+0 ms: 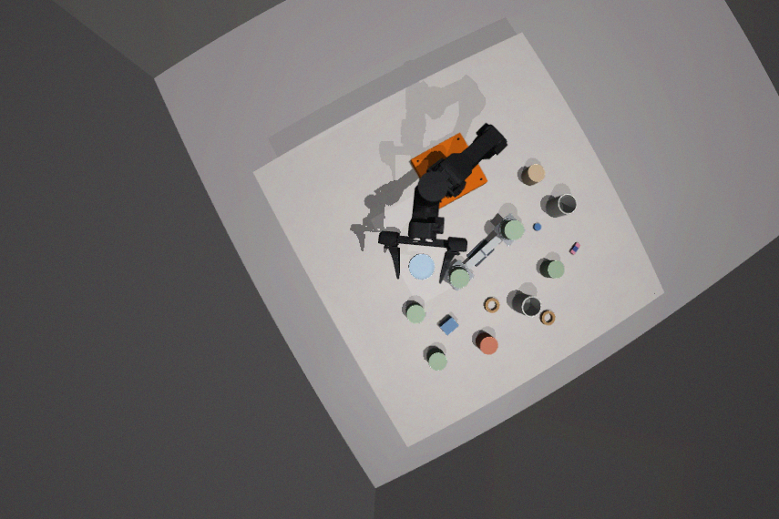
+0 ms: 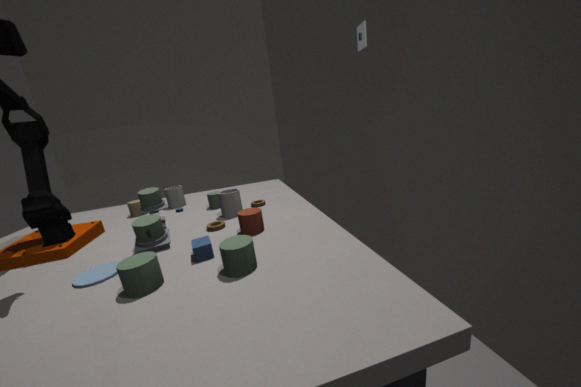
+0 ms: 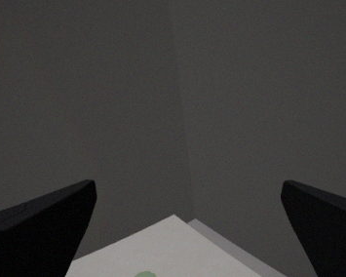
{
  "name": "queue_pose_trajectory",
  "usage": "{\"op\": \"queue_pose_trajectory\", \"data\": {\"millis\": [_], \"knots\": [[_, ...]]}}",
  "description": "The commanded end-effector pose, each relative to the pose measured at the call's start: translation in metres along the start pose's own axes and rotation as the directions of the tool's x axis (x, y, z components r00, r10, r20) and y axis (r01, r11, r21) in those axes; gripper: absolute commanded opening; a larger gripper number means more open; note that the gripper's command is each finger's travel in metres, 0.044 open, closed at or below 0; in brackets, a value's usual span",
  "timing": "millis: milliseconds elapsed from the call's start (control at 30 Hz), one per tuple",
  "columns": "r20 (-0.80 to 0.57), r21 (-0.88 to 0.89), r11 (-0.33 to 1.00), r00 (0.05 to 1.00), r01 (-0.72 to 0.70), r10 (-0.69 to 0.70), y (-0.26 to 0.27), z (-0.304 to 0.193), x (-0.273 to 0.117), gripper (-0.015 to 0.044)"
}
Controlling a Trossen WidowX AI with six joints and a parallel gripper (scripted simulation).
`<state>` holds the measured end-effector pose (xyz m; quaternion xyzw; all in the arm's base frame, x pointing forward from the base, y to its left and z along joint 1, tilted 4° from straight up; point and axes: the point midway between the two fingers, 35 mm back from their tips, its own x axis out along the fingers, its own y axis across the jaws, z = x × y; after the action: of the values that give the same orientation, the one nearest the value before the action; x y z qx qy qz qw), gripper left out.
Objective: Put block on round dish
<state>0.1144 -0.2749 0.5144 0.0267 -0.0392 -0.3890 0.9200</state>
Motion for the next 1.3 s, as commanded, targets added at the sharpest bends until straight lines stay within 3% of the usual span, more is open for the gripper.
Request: {"op": "queue_pose_trajectory", "data": {"millis": [0,600,1267], "knots": [[-0.072,-0.014,0.999,0.997,-0.038,0.037,0.017,-0.027,-0.001,0.0440],[-0.432,-0.089,0.939,0.862,-0.333,0.265,0.102,-0.158,-0.039,0.0440],[-0.759,-0.090,0.661,0.481,-0.745,0.439,0.161,-0.291,-0.142,0.0440]]}}
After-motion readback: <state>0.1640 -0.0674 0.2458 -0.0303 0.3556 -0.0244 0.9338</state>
